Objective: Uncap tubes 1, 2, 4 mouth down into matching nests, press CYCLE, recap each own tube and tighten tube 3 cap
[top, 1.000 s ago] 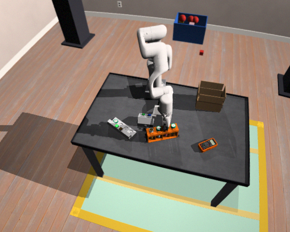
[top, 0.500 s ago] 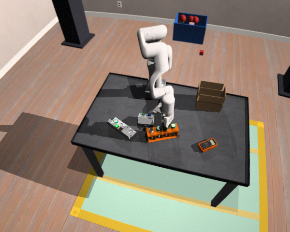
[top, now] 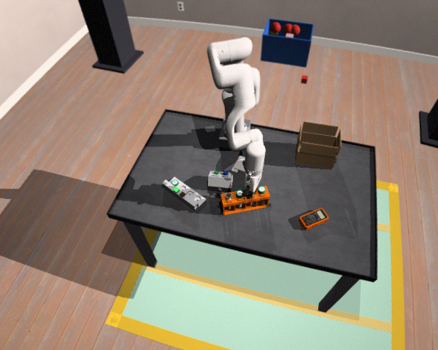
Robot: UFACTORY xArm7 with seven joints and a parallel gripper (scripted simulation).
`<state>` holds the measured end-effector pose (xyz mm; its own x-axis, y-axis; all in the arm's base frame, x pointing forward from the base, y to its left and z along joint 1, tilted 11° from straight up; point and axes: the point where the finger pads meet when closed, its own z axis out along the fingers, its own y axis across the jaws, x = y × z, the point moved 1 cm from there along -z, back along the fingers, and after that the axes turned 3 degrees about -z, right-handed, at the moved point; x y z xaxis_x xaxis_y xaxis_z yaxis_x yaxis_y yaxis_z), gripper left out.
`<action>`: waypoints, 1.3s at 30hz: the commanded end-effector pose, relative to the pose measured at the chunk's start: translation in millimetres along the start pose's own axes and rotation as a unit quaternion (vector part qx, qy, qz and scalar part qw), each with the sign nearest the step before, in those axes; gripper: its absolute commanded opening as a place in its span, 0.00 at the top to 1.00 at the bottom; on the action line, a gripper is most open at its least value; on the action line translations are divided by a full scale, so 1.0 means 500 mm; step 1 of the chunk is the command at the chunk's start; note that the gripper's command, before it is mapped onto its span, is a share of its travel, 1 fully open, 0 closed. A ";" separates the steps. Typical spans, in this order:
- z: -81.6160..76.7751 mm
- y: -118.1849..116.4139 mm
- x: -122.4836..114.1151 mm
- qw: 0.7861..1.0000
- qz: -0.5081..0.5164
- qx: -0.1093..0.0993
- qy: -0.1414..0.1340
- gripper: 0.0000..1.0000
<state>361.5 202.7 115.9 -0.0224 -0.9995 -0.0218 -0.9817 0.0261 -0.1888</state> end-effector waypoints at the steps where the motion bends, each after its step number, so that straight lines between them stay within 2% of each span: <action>1: -0.002 -0.002 -0.001 0.990 -0.139 -0.001 -0.007 0.54; 7: -0.002 -0.002 -0.001 0.961 -0.275 0.000 -0.006 0.54; 9: -0.002 -0.002 -0.001 0.961 -0.275 0.000 -0.006 0.54; 11: -0.002 -0.002 -0.001 0.935 -0.356 0.000 -0.006 0.54; 17: -0.002 -0.002 -0.001 0.882 -0.470 0.001 -0.006 0.54; 24: -0.002 -0.002 -0.001 0.799 -0.601 0.002 -0.005 0.54; 26: -0.002 -0.002 -0.001 0.799 -0.601 0.002 -0.005 0.54; 27: -0.002 -0.002 -0.001 0.767 -0.642 0.002 -0.007 0.54; 28: -0.002 -0.002 -0.001 0.759 -0.651 0.002 -0.007 0.54; 36: -0.002 -0.002 -0.001 0.759 -0.651 0.002 -0.007 0.54; 37: -0.002 -0.002 -0.001 0.759 -0.651 0.002 -0.007 1.00; 39: -0.002 -0.002 -0.001 0.759 -0.651 0.002 -0.007 1.00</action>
<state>361.6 202.6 116.2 0.9661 -0.1837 0.1812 -0.1761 -0.9827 -0.0572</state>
